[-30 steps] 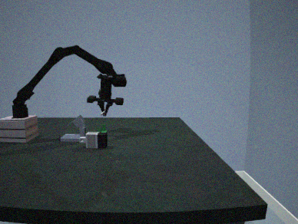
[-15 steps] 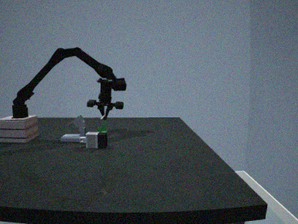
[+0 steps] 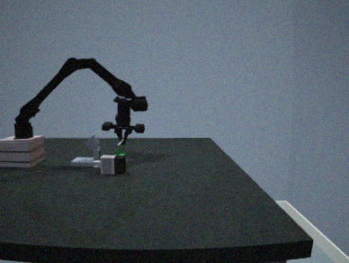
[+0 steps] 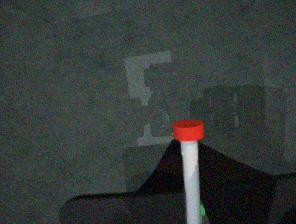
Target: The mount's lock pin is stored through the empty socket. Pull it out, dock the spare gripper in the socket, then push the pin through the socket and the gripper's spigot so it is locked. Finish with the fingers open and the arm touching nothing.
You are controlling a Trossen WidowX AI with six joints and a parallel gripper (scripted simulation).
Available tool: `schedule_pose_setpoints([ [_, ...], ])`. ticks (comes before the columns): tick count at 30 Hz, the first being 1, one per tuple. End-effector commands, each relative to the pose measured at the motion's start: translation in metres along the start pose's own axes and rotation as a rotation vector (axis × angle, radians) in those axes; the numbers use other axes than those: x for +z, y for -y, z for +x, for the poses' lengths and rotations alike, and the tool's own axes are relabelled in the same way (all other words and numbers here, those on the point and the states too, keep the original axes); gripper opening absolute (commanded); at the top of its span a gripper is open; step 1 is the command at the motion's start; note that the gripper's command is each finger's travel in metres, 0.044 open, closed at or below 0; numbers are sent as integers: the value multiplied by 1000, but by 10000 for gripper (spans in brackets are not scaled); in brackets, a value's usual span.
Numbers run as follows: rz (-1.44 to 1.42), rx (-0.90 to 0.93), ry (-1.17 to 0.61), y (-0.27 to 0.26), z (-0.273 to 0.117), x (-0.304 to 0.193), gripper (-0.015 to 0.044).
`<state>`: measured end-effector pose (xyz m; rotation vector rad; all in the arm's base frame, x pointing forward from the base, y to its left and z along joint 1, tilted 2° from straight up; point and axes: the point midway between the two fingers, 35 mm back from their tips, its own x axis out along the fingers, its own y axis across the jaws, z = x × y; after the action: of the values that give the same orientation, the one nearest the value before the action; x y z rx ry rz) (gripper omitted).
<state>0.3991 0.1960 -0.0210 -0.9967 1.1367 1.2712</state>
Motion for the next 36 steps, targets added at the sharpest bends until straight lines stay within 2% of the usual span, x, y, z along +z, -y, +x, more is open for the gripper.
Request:
schedule_pose_setpoints([
  [1, 6, 1, 0, -1, 7, -2, 0],
  [15, 6, -1, 1, 0, 13, -2, 0],
  [23, 0, 0, 0, 0, 13, -2, 200],
  [36, 3, 10, -5, -4, -8, -1, 200],
])
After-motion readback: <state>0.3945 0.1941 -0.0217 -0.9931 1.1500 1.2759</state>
